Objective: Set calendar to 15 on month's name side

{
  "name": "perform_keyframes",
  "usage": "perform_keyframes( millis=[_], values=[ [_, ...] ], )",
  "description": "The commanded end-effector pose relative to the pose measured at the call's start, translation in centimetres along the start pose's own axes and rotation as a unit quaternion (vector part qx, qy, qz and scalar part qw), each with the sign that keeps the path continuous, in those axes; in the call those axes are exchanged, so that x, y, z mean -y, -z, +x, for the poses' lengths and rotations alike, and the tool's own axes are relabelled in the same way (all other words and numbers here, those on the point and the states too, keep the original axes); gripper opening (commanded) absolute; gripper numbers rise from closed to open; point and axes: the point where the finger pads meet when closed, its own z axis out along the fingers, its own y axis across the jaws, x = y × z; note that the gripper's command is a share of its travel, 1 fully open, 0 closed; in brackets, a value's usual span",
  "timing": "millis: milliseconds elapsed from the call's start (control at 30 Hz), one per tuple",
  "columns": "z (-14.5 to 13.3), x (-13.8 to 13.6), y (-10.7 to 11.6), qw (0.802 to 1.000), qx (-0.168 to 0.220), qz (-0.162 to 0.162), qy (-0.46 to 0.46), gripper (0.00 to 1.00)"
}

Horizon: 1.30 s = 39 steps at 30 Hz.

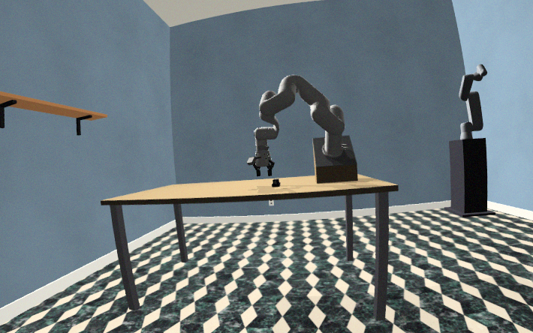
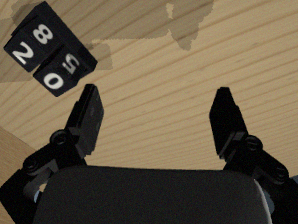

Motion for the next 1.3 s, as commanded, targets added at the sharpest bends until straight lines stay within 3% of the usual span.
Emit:
perform_keyframes(
  millis=[0, 267, 467, 567, 700, 867, 1167, 1267],
  values=[
    [0.0, -0.1, 0.1, 1.0, 0.0, -0.002, 0.0, 1.0],
    [0.0, -0.1, 0.1, 1.0, 0.0, -0.002, -0.009, 1.0],
    [-0.1, 0.2, 0.1, 0.994, 0.0, -0.001, -0.112, 1.0],
    [-0.1, 0.2, 0.1, 0.993, 0.0, -0.001, -0.115, 1.0],
    [-1.2, 2.1, 0.1, 0.991, 0.0, -0.001, -0.13, 1.0],
    [-1.3, 2.2, 0.1, 0.99, -0.001, -0.001, -0.14, 1.0],
    [-1.5, 2.7, 0.0, 0.966, -0.001, -0.001, -0.258, 1.0],
    [-2.5, 4.4, 0.0, 0.966, -0.001, -0.001, -0.258, 1.0]
  ],
)
